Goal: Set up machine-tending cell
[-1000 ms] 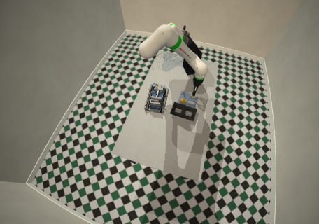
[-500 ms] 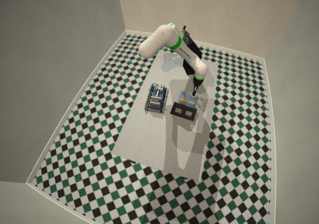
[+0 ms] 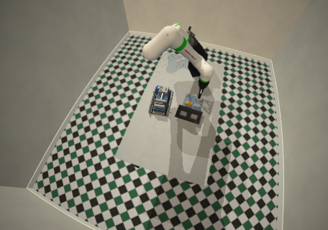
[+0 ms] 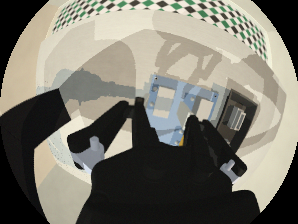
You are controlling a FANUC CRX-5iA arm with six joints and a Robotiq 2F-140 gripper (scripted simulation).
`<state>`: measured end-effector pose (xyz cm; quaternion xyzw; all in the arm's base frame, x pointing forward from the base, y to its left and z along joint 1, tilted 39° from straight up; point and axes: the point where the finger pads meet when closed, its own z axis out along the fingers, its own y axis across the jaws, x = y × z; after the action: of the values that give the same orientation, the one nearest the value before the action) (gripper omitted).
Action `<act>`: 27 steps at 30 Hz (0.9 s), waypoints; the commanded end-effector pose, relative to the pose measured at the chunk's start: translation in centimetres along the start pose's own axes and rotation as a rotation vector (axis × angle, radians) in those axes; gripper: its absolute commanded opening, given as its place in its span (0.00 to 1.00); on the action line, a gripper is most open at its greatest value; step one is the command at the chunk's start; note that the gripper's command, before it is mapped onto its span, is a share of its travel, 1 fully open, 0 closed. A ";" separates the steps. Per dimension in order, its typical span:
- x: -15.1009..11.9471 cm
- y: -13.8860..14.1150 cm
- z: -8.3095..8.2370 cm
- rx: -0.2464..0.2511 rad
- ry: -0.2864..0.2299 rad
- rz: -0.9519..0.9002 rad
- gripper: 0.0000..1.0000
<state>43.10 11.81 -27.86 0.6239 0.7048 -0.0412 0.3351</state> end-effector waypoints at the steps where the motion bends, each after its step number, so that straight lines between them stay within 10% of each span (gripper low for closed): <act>1: 0.0 0.0 0.1 0.000 0.000 0.000 0.40; 27: 0.0 0.0 1.1 0.000 0.000 0.000 0.40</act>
<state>43.56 11.28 -28.70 0.6240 0.7047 -0.0413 0.3351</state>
